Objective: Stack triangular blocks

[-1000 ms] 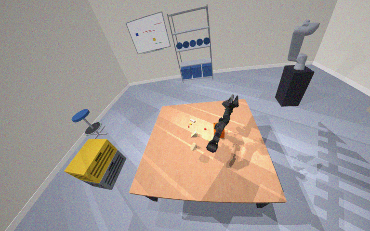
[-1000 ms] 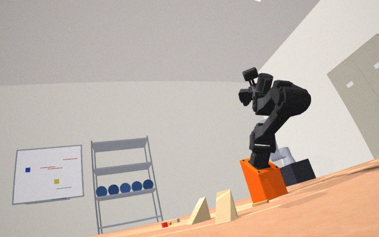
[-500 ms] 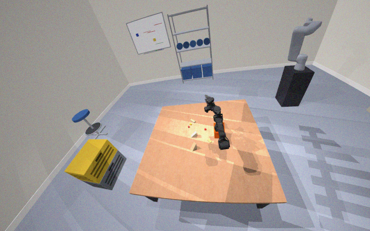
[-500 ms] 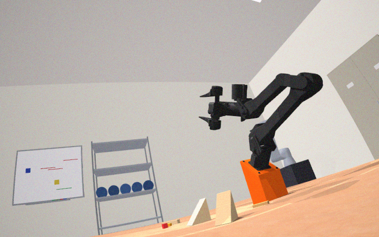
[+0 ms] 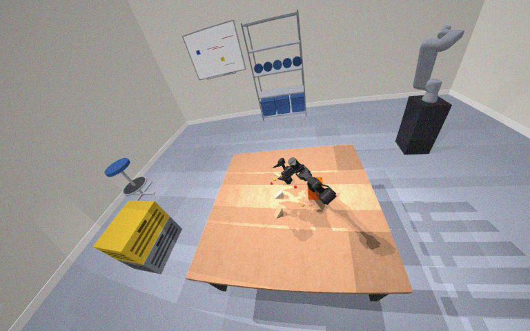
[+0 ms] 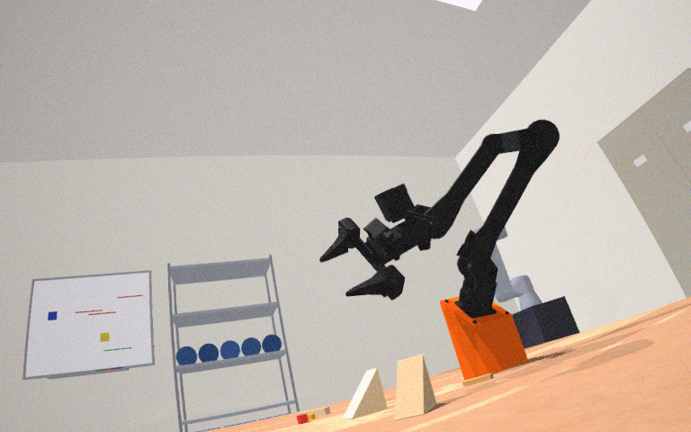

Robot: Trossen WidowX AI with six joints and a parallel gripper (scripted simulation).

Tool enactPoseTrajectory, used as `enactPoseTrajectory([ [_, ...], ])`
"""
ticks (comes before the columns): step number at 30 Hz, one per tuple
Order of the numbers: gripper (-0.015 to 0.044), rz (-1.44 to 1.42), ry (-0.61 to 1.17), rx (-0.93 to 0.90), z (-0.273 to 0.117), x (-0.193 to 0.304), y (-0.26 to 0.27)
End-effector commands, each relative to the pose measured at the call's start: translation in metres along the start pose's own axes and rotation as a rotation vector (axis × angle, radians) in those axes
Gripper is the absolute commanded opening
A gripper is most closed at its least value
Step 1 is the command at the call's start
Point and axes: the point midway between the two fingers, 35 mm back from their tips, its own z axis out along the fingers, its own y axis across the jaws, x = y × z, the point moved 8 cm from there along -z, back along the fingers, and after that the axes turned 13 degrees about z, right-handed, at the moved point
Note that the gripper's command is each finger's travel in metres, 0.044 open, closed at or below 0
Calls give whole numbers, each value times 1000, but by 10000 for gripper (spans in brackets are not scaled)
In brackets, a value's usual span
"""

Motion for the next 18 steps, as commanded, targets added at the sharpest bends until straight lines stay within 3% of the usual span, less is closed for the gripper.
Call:
enactPoseTrajectory([
  [1,440,192,-20,-277,19,-1,36],
  [9,440,611,126,-872,32,-4,120],
  [18,440,645,151,-919,31,-4,126],
])
